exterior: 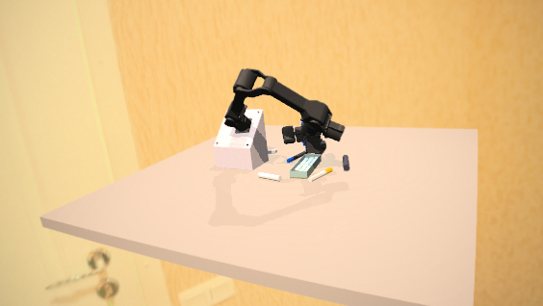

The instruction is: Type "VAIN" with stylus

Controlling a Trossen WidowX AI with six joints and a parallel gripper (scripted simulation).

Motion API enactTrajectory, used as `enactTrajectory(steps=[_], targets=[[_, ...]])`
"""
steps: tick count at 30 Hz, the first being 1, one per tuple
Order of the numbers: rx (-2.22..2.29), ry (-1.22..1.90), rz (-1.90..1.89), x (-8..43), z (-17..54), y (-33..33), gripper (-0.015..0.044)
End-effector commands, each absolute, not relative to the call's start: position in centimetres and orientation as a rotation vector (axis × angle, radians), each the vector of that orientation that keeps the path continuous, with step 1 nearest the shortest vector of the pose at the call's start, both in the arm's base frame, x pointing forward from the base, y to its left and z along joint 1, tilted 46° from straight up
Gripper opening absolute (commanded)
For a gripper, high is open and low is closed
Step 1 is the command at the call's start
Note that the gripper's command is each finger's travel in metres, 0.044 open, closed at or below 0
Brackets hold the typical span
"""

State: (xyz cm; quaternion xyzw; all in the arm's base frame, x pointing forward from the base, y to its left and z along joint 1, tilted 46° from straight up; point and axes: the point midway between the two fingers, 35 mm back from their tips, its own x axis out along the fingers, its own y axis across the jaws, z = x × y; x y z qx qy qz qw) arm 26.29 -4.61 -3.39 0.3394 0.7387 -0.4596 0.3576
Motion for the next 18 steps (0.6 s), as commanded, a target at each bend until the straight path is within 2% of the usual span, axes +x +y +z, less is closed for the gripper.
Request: enactTrajectory(steps=[1, 15, 18], targets=[[0.883, 1.903, -1.19, 25.6, -3.7, -4.0, 0.0], [0.883, 1.903, -1.191, 25.5, -5.1, -5.4, 0.0], [0.883, 1.903, -1.191, 25.4, -5.4, -5.6, 0.0079]])
